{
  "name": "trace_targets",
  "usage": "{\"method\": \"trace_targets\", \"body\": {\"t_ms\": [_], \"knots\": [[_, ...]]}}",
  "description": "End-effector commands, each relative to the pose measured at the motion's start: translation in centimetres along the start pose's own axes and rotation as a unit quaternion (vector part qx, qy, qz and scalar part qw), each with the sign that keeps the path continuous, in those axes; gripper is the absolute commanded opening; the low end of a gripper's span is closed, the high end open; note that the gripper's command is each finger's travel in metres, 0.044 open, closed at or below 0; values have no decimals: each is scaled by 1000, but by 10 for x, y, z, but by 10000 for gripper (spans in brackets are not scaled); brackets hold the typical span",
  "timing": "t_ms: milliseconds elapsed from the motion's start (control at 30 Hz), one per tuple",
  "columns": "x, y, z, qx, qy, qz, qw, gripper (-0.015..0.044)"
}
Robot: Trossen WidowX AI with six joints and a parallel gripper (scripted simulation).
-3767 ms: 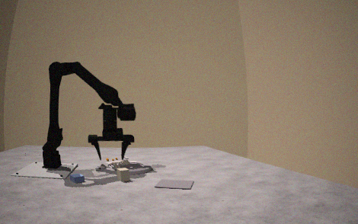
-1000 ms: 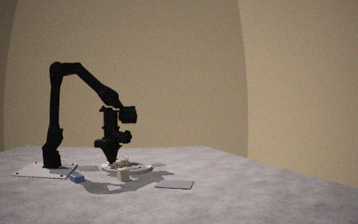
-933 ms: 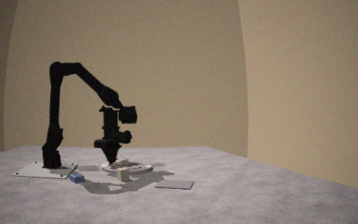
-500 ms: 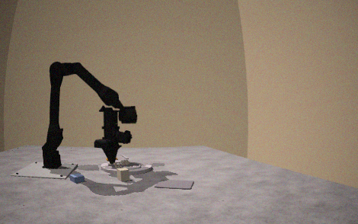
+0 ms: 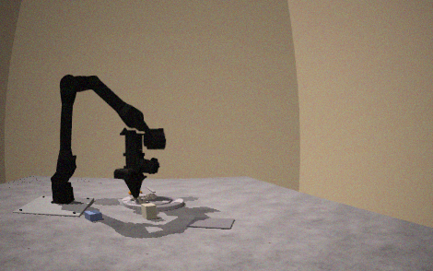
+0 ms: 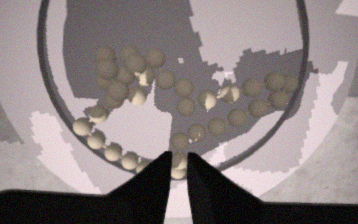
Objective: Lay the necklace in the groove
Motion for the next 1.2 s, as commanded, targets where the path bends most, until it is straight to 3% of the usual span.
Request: {"method": "trace_targets", "body": {"t_ms": [0, 1100, 1167], "knots": [[0, 0, 0, 0, 0, 0, 1000, 0], [8, -3, -11, 2, 2, 2, 1000, 0], [8, 1, -11, 1, 0, 1, 1000, 53]]}}
Point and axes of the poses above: the point midway between the two fingers, 35 mm back from their tips, its own y axis back along the fingers, its own z axis across the jaws, x = y × z, the point moved 7 cm from there along y, back along the fingers, and after that the axes turned 1 degree about y, right-handed, at the moved point
